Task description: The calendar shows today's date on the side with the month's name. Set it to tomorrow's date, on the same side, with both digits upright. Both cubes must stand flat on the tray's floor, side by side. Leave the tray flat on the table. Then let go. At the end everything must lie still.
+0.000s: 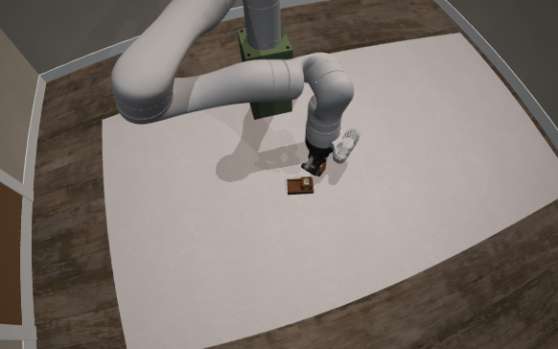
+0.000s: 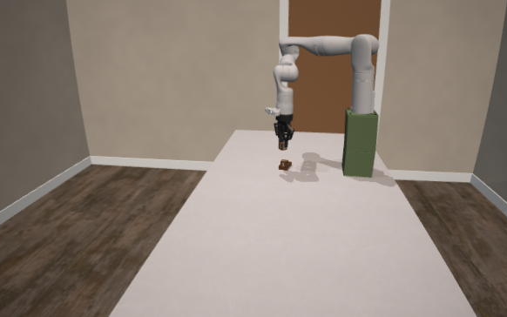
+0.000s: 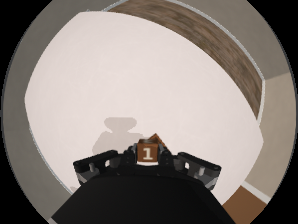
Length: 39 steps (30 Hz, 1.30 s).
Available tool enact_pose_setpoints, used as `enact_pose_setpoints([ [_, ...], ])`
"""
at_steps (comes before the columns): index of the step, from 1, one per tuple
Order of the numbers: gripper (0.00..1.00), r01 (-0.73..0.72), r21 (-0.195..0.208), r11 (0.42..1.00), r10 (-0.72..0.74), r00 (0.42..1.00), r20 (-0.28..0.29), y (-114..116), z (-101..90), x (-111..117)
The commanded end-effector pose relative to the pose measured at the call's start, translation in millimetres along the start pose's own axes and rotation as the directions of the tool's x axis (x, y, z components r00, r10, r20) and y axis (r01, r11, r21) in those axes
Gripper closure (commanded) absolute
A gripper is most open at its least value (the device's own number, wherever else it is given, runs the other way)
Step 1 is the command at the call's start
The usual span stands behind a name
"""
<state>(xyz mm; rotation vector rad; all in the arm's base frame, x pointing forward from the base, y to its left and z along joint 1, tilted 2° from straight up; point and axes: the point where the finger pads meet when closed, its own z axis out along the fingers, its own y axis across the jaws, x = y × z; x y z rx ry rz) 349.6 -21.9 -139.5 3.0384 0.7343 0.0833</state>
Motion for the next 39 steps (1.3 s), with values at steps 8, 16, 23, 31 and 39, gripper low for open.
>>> enact_pose_setpoints([
  [8, 0.74, 0.232, -0.004, 0.973, -0.232, 0.973, 0.005, 16, -3.3, -16],
  [16, 0.74, 0.362, 0.0, 0.932, -0.362, 0.932, 0.009, 22, -4.1, -25],
  [23, 0.74, 0.475, 0.005, 0.88, -0.476, 0.88, 0.012, 27, -5.0, -34],
  [31, 0.74, 0.559, 0.009, 0.829, -0.559, 0.829, 0.013, 31, -5.7, -42],
  [39, 0.74, 0.594, 0.012, 0.805, -0.594, 0.804, 0.014, 33, -6.0, -45],
])
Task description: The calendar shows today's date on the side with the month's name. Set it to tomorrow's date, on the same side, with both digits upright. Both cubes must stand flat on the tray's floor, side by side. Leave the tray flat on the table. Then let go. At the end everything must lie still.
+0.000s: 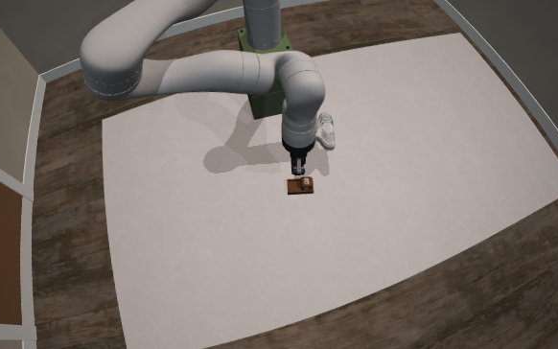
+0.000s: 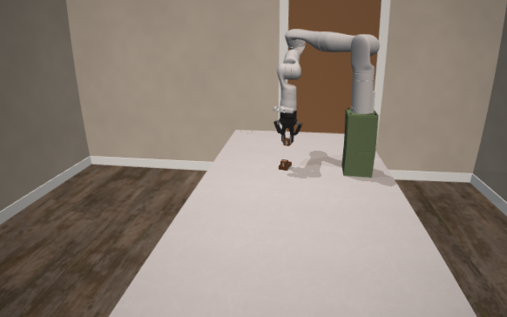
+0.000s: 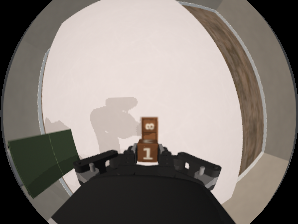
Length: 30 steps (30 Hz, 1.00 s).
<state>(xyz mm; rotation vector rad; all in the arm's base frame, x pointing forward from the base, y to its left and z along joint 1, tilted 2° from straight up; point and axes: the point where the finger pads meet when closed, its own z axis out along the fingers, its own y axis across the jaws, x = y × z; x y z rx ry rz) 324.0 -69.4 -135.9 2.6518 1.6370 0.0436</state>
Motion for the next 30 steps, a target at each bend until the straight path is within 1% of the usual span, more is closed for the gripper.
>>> enact_pose_setpoints([
  [1, 0.74, 0.009, -0.003, 1.0, -0.009, 1.0, 0.001, 1.2, -1.0, -2.3],
  [30, 0.74, 0.032, -0.002, 0.999, -0.032, 0.999, 0.002, 0.9, -1.1, -4.3],
])
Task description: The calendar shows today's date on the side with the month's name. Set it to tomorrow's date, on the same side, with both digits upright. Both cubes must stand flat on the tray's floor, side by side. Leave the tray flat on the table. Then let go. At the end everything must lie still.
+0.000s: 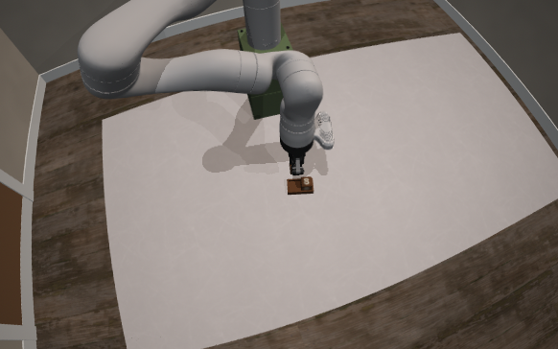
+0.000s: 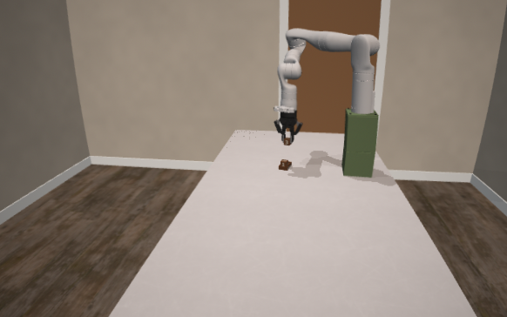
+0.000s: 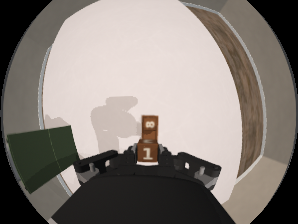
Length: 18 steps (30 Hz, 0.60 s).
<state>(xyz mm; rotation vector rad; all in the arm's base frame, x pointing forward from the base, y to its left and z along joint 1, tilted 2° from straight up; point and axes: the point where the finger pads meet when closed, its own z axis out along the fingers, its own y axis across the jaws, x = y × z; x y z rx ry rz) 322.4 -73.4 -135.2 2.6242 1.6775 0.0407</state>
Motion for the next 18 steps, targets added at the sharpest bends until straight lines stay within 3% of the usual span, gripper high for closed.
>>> enact_pose_setpoints([
  [1, 0.74, 0.0, -0.001, 1.0, 0.0, 1.0, 0.0, 0, -0.1, 0],
  [18, 0.74, 0.004, 0.0, 1.0, -0.004, 1.0, 0.0, 2, 31.3, -1],
])
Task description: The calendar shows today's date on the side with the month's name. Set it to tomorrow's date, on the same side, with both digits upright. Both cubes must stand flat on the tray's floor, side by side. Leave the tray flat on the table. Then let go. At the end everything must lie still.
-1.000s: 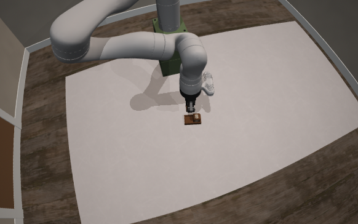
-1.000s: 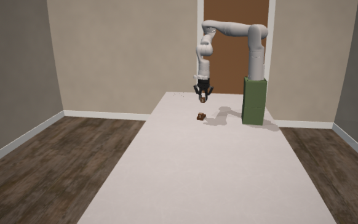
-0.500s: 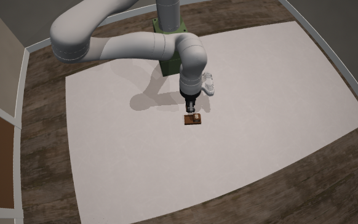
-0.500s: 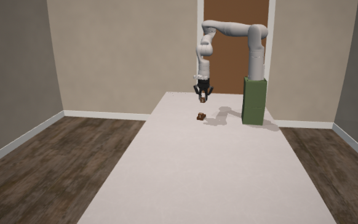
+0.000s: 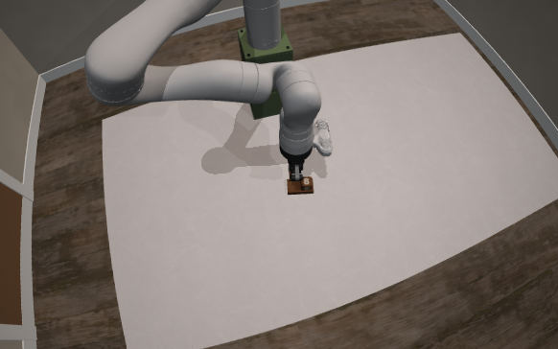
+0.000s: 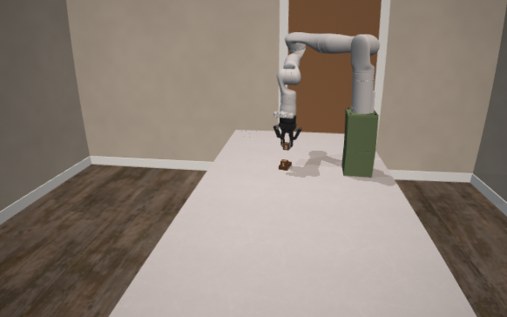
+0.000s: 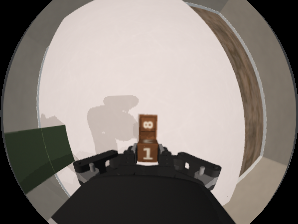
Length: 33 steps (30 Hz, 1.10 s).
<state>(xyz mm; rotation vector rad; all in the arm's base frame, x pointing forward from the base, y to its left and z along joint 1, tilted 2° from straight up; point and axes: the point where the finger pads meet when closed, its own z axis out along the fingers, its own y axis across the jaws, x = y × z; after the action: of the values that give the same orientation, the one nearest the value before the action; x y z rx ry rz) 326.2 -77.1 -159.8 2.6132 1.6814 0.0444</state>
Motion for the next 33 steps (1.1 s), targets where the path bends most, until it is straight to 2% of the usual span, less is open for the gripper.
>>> enact_pose_setpoints([
  [1, 0.74, -0.002, 0.008, 1.0, 0.002, 1.0, -0.002, -3, 9.8, 1],
  [12, 0.74, -0.002, 0.008, 1.0, 0.002, 1.0, -0.002, -2, 38.3, 1],
  [33, 0.74, -0.002, 0.008, 1.0, 0.002, 1.0, -0.002, -2, 40.9, 1],
])
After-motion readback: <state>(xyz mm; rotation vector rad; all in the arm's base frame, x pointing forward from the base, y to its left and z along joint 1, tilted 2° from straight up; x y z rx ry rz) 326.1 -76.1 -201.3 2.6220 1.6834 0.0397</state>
